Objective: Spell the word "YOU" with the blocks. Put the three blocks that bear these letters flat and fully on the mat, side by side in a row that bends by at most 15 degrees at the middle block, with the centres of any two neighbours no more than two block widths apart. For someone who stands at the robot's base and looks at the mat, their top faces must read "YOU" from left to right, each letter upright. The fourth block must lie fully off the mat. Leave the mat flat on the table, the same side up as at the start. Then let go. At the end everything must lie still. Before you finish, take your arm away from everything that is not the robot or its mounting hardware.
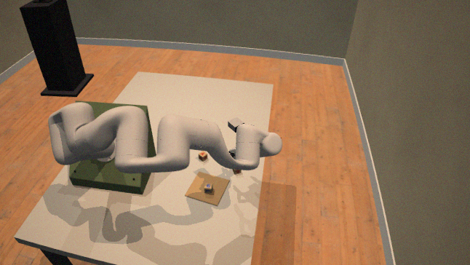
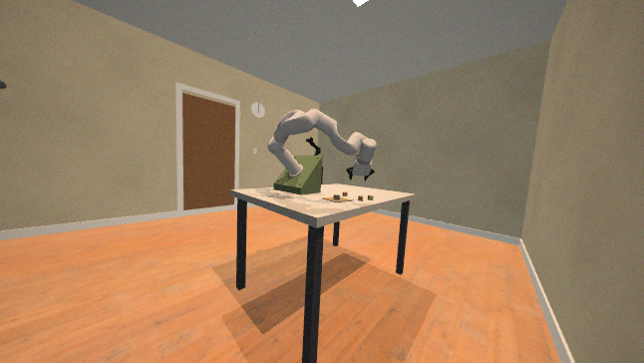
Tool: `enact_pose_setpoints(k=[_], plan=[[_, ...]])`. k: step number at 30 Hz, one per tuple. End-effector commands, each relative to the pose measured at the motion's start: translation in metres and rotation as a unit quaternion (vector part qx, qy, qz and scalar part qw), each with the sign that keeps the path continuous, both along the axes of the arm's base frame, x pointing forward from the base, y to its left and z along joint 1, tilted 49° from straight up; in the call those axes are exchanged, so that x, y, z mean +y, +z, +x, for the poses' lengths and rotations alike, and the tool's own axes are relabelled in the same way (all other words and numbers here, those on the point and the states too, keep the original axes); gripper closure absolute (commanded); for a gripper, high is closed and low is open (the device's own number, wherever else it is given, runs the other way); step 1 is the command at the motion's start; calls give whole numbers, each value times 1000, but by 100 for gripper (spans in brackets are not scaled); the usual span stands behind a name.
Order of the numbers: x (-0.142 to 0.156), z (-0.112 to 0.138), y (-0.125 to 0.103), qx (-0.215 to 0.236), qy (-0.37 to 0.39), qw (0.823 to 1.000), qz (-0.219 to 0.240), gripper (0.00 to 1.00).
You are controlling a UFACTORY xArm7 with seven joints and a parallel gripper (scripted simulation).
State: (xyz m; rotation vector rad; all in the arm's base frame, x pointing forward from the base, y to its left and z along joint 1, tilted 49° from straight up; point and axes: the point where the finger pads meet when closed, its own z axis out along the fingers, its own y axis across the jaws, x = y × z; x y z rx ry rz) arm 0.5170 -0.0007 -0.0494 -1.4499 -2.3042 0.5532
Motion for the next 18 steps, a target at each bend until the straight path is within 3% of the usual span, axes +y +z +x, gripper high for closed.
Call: enact_pose_setpoints(k=[1,6,8,18], plan=[[3,-1,1,-1,3,1000,2,0],[3,-1,1,-1,3,1000,2,0],[-14,-22,25,-1,4,1000,2,0],[-14,-22,25,-1,4,1000,2,0]])
